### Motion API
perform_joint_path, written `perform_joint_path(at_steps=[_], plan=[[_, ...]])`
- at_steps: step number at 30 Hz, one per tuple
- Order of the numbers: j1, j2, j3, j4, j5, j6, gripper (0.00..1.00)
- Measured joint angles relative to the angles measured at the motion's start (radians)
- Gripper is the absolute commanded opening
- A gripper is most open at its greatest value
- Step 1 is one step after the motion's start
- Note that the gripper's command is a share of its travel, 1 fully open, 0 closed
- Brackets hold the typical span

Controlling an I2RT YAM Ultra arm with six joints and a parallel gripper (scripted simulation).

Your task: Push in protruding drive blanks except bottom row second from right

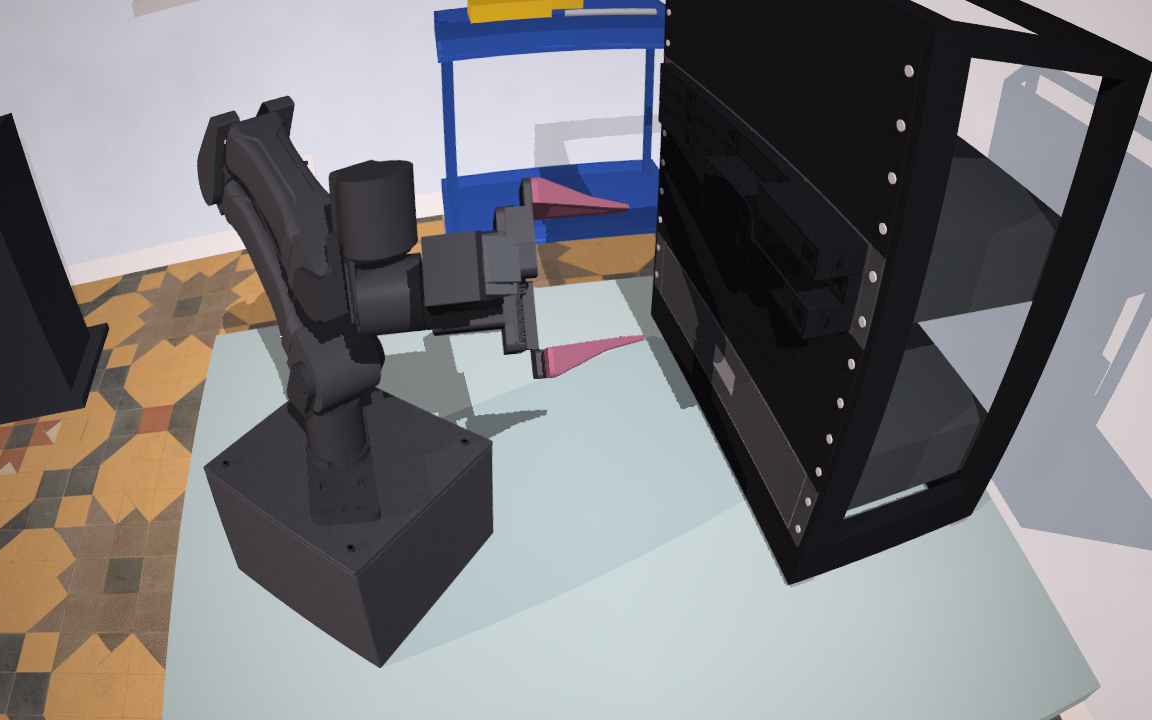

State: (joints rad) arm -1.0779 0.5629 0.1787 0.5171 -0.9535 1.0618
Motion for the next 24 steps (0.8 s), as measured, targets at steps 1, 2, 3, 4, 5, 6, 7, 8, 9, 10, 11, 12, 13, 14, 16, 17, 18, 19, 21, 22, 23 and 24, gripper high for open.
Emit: perform_joint_path(at_steps=[1,2,3,4,5,6,7,8,9,10,11,12,13,14,16,17,18,19,21,22,23,24], plan=[[-0.002,-0.021,-0.002,-0.009,-0.005,0.034,1.0],[-0.002,-0.042,-0.006,-0.017,-0.011,0.067,1.0],[-0.002,-0.058,-0.013,-0.026,-0.016,0.096,1.0],[-0.002,-0.068,-0.02,-0.035,-0.02,0.119,1.0],[-0.002,-0.075,-0.023,-0.051,-0.024,0.143,1.0],[-0.005,-0.088,-0.022,-0.069,-0.028,0.169,1.0],[-0.006,-0.105,-0.021,-0.081,-0.032,0.196,1.0],[-0.008,-0.124,-0.021,-0.092,-0.037,0.222,1.0],[-0.008,-0.143,-0.021,-0.103,-0.042,0.248,1.0],[-0.009,-0.16,-0.022,-0.112,-0.047,0.274,1.0],[-0.009,-0.177,-0.025,-0.119,-0.05,0.299,1.0],[-0.009,-0.191,-0.03,-0.128,-0.054,0.325,1.0],[-0.009,-0.205,-0.035,-0.142,-0.058,0.351,1.0],[-0.009,-0.22,-0.037,-0.157,-0.063,0.377,1.0],[-0.011,-0.251,-0.036,-0.179,-0.072,0.426,1.0],[-0.011,-0.266,-0.037,-0.186,-0.075,0.449,1.0],[-0.011,-0.278,-0.042,-0.193,-0.077,0.47,1.0],[-0.011,-0.29,-0.046,-0.204,-0.081,0.492,1.0],[-0.011,-0.307,-0.051,-0.222,-0.087,0.526,1.0],[-0.011,-0.313,-0.051,-0.231,-0.089,0.541,1.0],[-0.011,-0.323,-0.051,-0.241,-0.091,0.556,1.0],[-0.011,-0.334,-0.051,-0.25,-0.093,0.571,1.0]])
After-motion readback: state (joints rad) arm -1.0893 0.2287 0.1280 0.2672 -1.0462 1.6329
